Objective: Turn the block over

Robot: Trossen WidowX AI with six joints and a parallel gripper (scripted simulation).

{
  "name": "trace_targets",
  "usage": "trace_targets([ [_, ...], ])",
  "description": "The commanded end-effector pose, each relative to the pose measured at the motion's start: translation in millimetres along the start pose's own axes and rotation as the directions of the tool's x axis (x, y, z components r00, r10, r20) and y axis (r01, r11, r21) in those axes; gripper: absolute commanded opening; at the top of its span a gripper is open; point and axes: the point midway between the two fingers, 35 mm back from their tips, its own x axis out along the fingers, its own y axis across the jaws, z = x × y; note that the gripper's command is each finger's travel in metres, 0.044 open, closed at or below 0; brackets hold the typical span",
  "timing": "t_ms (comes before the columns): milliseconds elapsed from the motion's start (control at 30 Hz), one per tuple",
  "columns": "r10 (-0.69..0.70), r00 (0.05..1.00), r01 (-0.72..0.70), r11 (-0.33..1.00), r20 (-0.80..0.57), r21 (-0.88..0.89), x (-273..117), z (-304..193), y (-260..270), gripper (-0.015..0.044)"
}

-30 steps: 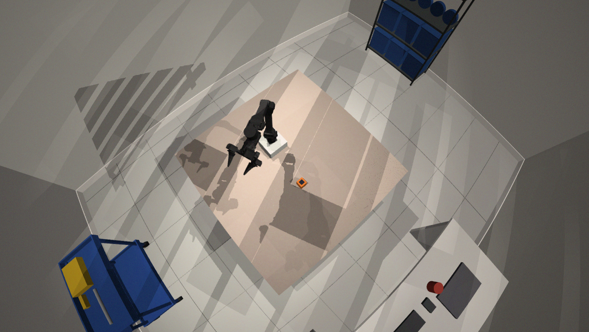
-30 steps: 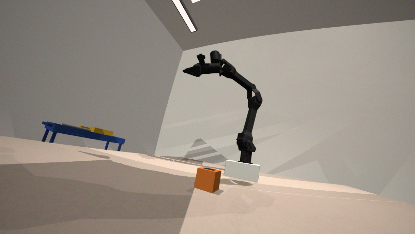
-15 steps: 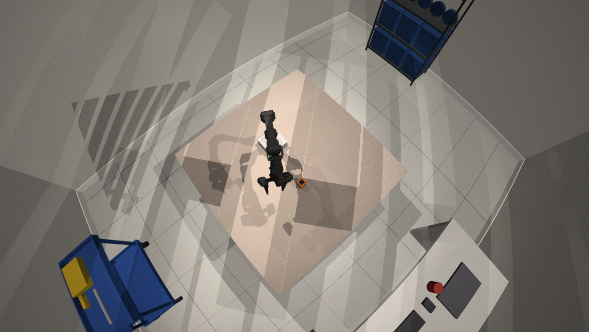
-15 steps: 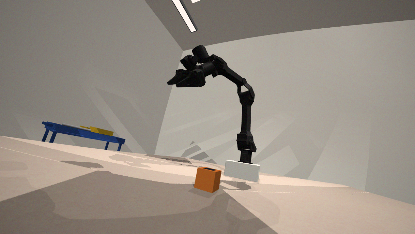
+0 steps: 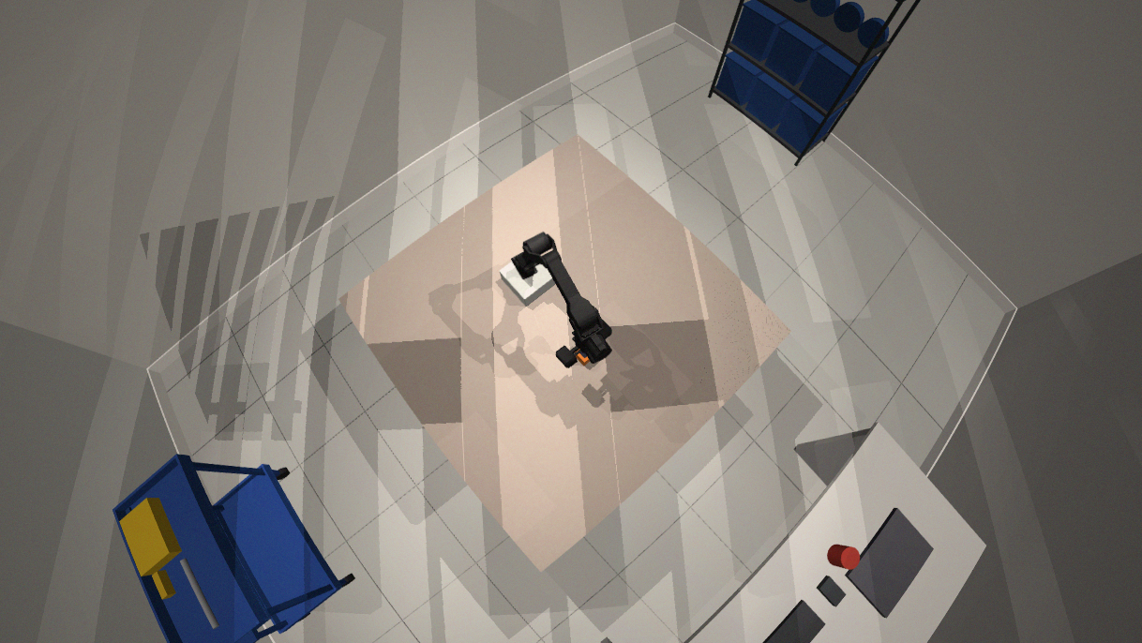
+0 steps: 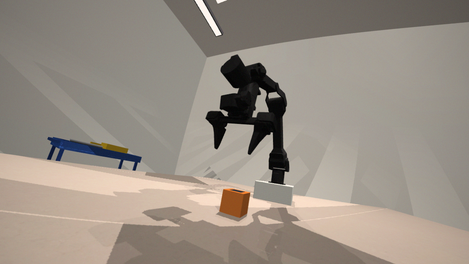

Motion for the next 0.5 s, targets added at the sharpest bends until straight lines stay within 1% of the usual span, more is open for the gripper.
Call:
trace_targets([
  [0,0.052,0.992,-0.053,0.999,-0.118,-0.012,22,-16,29,0.0440],
  [167,0.052,0.992,-0.053,0.999,-0.118,-0.012,24,-16,29,0.0440],
  [267,0.051,0.992,-0.053,0.999,-0.118,-0.012,54,-20,29,0.0440],
  [300,0.051,0.992,-0.053,0.999,-0.118,-0.012,56,-21,29,0.0440],
  [467,0.051,0.992,-0.053,0.999,-0.118,-0.012,58,-21,29,0.0440],
])
